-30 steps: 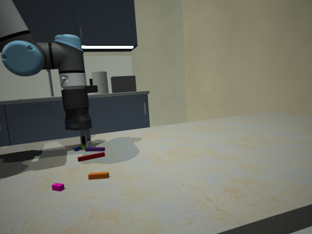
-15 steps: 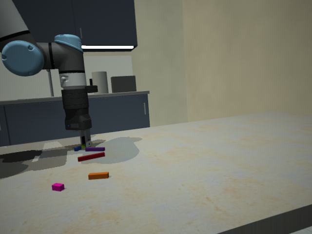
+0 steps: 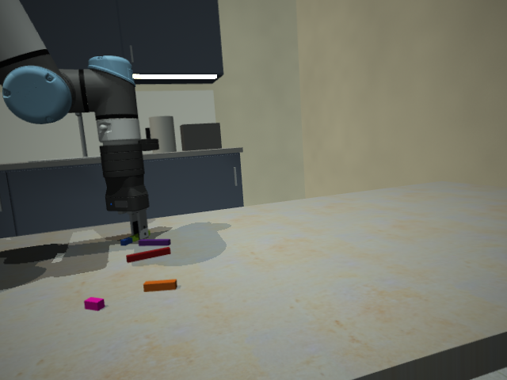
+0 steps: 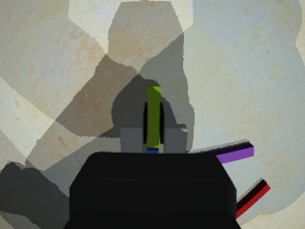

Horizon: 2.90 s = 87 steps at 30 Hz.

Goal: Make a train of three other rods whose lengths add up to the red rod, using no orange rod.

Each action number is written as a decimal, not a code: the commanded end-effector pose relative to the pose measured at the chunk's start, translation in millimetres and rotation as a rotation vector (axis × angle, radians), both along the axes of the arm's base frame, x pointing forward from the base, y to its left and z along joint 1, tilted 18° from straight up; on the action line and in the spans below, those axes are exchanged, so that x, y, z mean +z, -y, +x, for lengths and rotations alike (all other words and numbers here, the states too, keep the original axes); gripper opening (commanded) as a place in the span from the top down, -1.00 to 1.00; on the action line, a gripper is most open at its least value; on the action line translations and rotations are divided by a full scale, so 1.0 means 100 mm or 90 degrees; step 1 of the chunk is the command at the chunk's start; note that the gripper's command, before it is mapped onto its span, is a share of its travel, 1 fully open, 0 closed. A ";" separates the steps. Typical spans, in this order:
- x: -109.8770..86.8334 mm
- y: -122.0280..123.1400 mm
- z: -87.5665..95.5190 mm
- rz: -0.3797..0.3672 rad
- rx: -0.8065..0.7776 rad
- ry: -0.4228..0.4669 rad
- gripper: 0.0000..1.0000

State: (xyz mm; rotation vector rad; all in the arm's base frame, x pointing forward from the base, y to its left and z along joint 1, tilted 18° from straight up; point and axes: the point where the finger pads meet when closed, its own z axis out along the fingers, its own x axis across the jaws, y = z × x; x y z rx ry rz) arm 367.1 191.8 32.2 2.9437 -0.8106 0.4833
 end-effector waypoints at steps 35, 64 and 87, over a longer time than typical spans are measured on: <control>0.21 -0.03 -0.06 0.000 0.000 0.001 -0.07; 0.86 -0.12 -0.25 0.000 0.000 0.001 -1.00; 0.90 -0.12 -0.27 0.000 0.000 0.001 -1.00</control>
